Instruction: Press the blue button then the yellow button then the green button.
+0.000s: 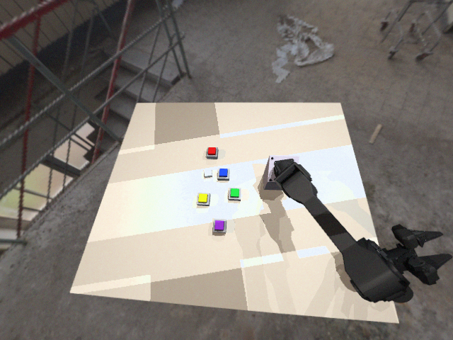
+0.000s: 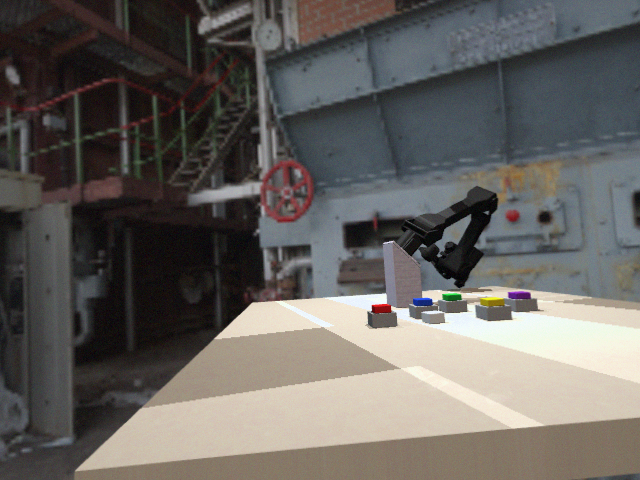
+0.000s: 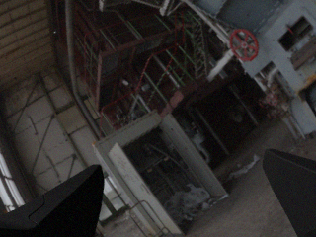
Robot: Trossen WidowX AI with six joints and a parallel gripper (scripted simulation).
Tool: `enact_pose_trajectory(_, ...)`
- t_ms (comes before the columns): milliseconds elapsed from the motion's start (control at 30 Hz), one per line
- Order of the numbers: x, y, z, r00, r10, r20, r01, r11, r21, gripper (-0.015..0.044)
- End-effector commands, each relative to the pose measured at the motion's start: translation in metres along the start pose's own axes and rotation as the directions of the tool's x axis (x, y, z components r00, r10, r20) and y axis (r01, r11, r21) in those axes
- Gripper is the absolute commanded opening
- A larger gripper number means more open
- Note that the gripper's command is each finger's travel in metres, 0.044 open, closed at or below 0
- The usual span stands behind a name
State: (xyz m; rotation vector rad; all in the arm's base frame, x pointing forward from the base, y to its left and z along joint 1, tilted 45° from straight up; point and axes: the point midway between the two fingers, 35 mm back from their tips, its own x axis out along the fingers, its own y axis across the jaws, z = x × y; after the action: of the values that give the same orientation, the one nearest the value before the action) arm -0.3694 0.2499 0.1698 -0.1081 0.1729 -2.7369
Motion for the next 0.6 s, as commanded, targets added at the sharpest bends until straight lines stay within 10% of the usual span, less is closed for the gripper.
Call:
enact_pose_trajectory(0,-0.001,-0.001,0.0,1.0,-0.005,0.0,0.005,1.0,0.001,0.04)
enact_pose_trajectory(567,-0.172,-0.099,0.126,0.743,-0.67,0.008,0.664,0.735,-0.136,0.04)
